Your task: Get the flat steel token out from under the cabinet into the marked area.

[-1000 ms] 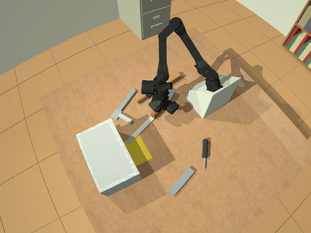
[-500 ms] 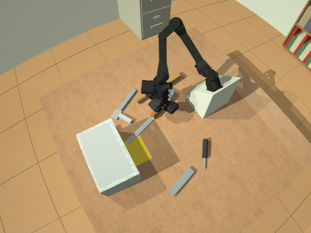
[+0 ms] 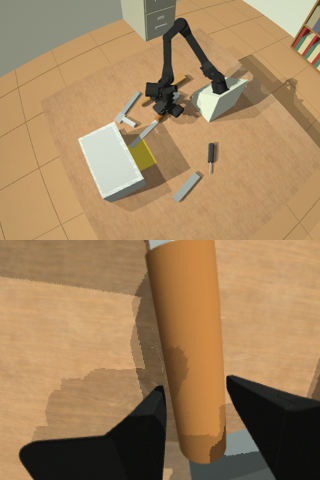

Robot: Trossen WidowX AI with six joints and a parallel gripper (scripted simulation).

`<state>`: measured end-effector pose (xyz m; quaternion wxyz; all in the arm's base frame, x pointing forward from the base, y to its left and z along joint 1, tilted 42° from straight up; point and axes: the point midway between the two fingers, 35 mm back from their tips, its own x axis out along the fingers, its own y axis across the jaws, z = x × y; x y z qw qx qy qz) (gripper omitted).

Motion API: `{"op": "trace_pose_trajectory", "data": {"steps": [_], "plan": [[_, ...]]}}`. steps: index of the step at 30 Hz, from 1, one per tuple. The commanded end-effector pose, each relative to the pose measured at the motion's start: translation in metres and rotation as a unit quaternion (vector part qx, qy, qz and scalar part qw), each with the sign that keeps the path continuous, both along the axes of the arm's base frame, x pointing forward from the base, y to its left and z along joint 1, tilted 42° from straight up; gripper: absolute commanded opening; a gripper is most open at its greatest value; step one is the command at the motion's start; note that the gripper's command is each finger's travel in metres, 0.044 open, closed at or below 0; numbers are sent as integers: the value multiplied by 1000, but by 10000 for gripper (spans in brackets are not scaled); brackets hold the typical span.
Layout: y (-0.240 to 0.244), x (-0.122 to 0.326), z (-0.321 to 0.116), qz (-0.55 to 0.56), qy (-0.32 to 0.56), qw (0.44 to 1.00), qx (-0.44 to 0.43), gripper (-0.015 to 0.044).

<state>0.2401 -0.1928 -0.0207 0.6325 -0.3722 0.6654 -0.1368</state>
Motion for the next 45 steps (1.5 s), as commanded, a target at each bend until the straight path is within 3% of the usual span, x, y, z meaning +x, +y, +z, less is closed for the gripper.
{"op": "trace_pose_trajectory", "data": {"steps": [1, 8, 12, 45], "plan": [[0, 0, 0, -1, 0, 1000, 0, 131], [0, 0, 0, -1, 0, 1000, 0, 85], [0, 0, 0, -1, 0, 1000, 0, 0], [11, 36, -5, 0, 0, 1000, 2, 0]]}}
